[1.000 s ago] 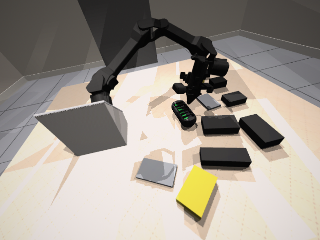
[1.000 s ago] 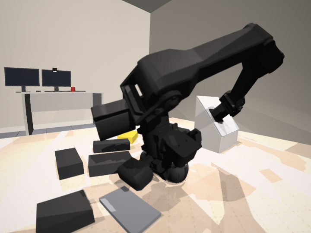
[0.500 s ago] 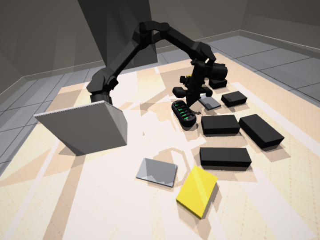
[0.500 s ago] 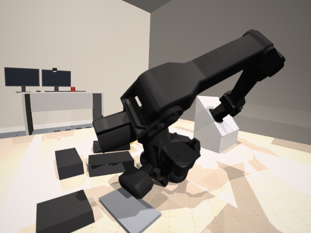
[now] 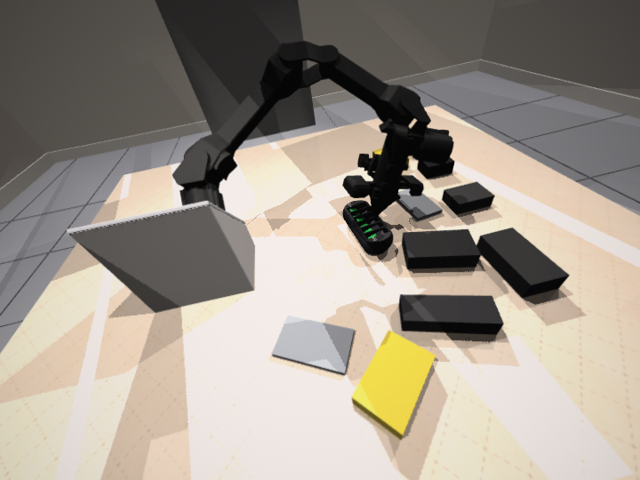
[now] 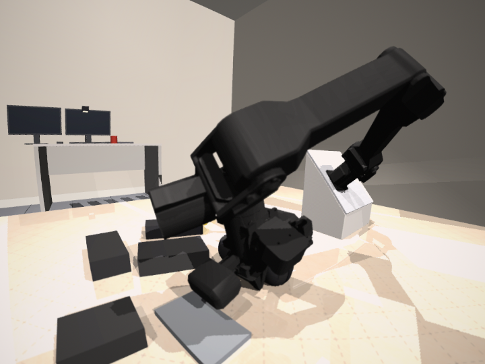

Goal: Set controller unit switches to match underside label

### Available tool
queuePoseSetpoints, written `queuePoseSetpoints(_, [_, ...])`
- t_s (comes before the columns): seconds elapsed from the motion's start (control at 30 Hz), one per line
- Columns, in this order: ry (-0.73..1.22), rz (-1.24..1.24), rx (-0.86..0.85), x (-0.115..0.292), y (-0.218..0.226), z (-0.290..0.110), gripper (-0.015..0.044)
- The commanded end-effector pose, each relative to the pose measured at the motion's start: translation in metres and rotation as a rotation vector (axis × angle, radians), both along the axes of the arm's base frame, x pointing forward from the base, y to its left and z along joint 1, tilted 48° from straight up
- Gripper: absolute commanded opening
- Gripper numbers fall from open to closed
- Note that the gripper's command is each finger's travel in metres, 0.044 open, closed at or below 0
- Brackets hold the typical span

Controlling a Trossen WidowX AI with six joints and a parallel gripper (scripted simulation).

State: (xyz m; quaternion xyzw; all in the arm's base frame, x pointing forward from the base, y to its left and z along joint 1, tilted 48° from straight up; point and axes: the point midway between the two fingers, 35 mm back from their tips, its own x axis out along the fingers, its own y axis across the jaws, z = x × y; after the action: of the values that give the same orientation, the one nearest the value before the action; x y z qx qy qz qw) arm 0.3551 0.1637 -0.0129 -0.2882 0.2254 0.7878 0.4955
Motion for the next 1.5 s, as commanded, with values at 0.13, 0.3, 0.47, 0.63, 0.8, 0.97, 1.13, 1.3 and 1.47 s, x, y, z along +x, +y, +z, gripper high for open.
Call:
queuePoseSetpoints(0.13, [-0.003, -0.007, 0.003, -0.002, -0.001, 0.002, 0.0])
queuePoseSetpoints(0.3, [-0.003, -0.007, 0.003, -0.004, -0.002, 0.002, 0.0])
queuePoseSetpoints(0.47, [-0.003, -0.007, 0.003, -0.006, -0.002, 0.001, 0.0])
queuePoseSetpoints(0.63, [-0.003, -0.007, 0.003, -0.011, -0.003, 0.001, 0.0])
queuePoseSetpoints(0.8, [-0.002, -0.007, 0.003, -0.017, -0.004, 0.0, 0.0])
queuePoseSetpoints(0.97, [-0.002, -0.007, 0.003, -0.023, -0.005, -0.001, 0.0])
queuePoseSetpoints(1.13, [-0.001, -0.007, 0.002, -0.029, -0.007, -0.002, 0.0])
queuePoseSetpoints(1.3, [-0.001, -0.007, 0.002, -0.035, -0.008, -0.003, 0.0])
queuePoseSetpoints(1.47, [-0.001, -0.007, 0.002, -0.041, -0.009, -0.004, 0.0])
